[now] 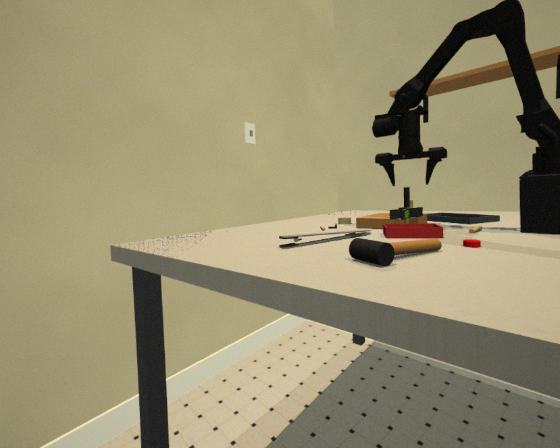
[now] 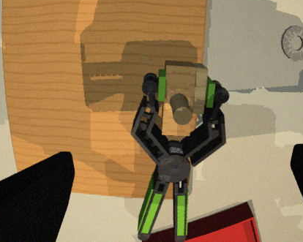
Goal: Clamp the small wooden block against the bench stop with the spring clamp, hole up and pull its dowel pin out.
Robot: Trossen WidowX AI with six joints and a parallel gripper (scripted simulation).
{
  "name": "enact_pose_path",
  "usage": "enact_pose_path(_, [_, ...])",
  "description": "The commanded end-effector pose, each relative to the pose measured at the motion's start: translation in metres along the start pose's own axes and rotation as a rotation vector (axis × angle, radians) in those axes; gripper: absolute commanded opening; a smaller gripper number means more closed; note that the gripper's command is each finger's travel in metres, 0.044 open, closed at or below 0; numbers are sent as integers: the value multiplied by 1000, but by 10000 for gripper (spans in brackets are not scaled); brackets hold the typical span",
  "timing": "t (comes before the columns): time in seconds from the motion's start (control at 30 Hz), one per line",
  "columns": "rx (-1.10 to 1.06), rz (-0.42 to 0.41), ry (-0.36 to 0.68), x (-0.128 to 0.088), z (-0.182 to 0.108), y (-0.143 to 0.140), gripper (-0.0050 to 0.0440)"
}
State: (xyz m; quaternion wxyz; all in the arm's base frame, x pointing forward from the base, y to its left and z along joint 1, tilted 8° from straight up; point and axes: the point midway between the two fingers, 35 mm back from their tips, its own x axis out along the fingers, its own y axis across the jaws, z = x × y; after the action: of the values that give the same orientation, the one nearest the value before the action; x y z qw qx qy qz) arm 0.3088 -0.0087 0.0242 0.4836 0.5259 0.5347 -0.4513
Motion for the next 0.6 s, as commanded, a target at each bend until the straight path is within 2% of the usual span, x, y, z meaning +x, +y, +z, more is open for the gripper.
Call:
enact_pose_path(0.0, [54, -4, 5, 2, 1, -2, 440])
enact_pose_path(0.57, [77, -4, 5, 18, 2, -1, 440])
